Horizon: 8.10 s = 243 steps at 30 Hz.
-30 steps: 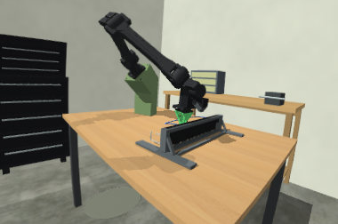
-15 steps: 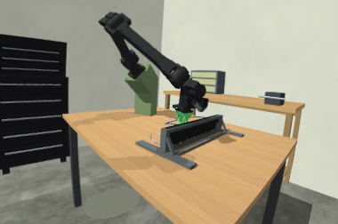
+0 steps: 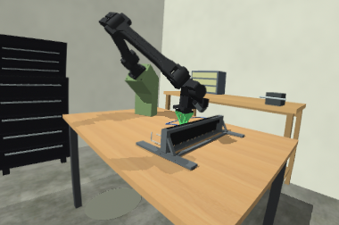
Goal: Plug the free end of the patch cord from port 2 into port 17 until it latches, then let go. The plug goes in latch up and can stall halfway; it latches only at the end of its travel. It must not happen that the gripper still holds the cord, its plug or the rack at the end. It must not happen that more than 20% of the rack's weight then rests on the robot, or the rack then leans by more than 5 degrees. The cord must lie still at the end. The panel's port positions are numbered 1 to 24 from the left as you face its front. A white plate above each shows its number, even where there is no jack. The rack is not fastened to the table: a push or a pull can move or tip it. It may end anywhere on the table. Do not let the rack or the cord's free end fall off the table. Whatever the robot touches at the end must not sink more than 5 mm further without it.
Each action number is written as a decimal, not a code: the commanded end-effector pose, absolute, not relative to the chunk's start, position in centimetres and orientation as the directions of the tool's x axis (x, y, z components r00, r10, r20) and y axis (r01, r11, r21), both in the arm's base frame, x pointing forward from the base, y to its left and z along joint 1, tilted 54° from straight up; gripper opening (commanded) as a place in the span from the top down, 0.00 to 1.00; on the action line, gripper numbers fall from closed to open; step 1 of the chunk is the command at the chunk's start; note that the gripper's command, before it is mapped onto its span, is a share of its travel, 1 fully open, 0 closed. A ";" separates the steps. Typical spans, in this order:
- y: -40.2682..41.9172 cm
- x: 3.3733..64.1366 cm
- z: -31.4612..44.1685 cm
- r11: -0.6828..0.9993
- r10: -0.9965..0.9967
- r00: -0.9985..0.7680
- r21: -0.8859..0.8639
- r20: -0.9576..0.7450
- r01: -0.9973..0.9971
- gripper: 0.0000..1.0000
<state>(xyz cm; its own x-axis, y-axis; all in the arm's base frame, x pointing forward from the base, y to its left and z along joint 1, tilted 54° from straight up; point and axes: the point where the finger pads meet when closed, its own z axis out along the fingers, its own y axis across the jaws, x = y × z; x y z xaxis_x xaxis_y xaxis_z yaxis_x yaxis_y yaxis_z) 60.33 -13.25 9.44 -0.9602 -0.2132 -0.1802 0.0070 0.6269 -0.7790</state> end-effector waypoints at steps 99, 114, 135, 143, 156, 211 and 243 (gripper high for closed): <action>-11.0 60.1 11.4 0.624 -0.237 -0.952 -0.781 -0.195 0.004 0.64; -7.9 58.8 14.0 0.626 -0.239 -0.949 -0.780 -0.205 0.011 0.64; -6.7 57.9 15.3 0.627 -0.218 -0.955 -0.779 -0.201 0.021 0.64; -7.8 57.4 14.0 0.627 -0.199 -0.963 -0.779 -0.183 0.018 0.64; -8.2 57.4 13.5 0.628 -0.191 -0.965 -0.778 -0.180 0.021 0.64; -8.0 58.4 14.2 0.631 -0.191 -0.960 -0.775 -0.203 0.039 1.00; -8.1 57.5 13.2 0.628 -0.192 -0.966 -0.778 -0.176 0.016 1.00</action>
